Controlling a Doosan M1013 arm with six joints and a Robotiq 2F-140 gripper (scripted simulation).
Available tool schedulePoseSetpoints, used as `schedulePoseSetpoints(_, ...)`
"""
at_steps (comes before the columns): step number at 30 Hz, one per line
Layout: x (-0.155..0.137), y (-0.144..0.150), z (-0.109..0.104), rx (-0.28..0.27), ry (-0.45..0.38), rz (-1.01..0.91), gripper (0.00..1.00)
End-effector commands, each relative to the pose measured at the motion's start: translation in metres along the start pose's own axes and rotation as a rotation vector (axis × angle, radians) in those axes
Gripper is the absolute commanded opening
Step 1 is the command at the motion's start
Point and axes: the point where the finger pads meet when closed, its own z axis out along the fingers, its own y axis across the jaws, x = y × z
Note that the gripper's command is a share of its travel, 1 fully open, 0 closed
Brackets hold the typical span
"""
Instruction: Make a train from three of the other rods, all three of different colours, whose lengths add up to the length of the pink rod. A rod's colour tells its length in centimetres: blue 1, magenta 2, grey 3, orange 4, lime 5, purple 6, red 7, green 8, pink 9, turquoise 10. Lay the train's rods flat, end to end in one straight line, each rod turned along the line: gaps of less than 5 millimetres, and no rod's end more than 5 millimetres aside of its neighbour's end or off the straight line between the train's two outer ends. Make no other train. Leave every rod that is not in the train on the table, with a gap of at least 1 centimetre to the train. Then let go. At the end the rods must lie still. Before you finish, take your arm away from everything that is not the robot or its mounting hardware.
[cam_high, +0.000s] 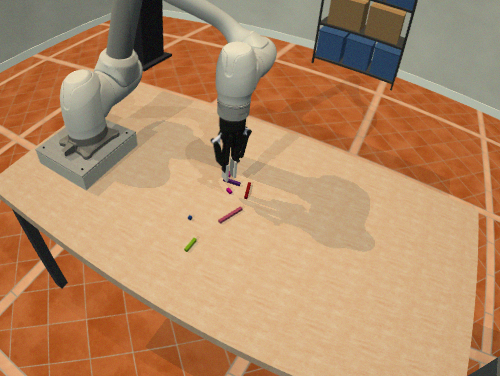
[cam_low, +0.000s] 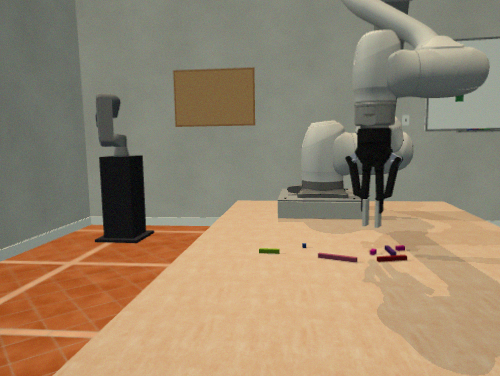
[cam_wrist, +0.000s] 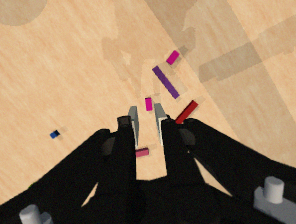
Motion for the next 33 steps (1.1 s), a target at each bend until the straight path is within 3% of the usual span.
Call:
schedulePoseSetpoints(1,-0.004,0.005,-0.001,-0.007,-0.005,-0.006,0.15)
schedulePoseSetpoints(33,-0.005,0.005,0.034,-0.007,-0.005,-0.007,0.15)
